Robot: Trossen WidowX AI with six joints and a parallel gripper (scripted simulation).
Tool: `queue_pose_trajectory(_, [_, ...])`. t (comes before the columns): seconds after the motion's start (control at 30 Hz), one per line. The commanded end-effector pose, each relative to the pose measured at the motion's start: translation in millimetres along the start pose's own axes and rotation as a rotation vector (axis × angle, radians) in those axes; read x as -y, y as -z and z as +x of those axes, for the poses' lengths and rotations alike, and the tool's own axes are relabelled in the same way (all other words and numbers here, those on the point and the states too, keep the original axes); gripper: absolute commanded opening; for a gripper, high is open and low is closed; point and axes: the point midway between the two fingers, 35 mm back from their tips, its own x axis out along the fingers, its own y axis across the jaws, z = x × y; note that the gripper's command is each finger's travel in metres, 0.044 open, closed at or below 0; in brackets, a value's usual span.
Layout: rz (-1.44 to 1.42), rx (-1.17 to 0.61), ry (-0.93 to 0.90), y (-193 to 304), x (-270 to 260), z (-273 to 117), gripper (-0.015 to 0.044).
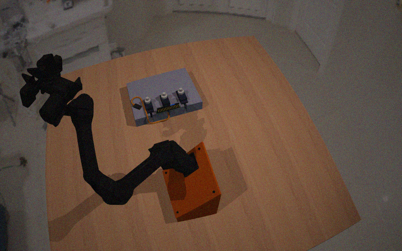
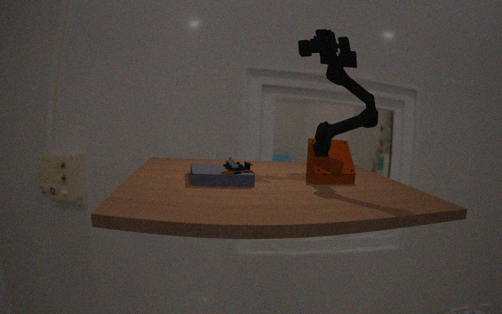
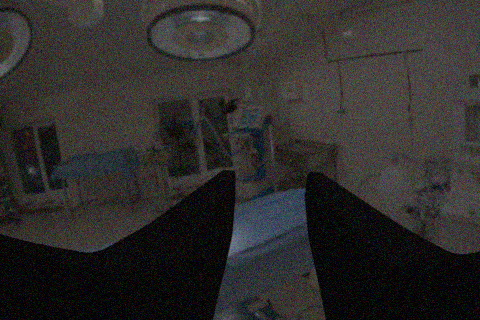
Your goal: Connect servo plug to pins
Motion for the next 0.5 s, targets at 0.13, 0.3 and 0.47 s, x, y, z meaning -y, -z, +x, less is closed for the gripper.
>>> queue_pose_trajectory(0.13, [-0.066, 0.048, 0.063, -1.9, 27.4, -4.1, 0.0115])
queue_pose_trajectory(0.3, [-0.108, 0.067, 0.106, -1.1, 44.2, -7.1, 0.0115])
queue_pose_trajectory(0.47, [-0.152, 0.081, 0.152, 0.5, 60.6, -10.6, 0.0115])
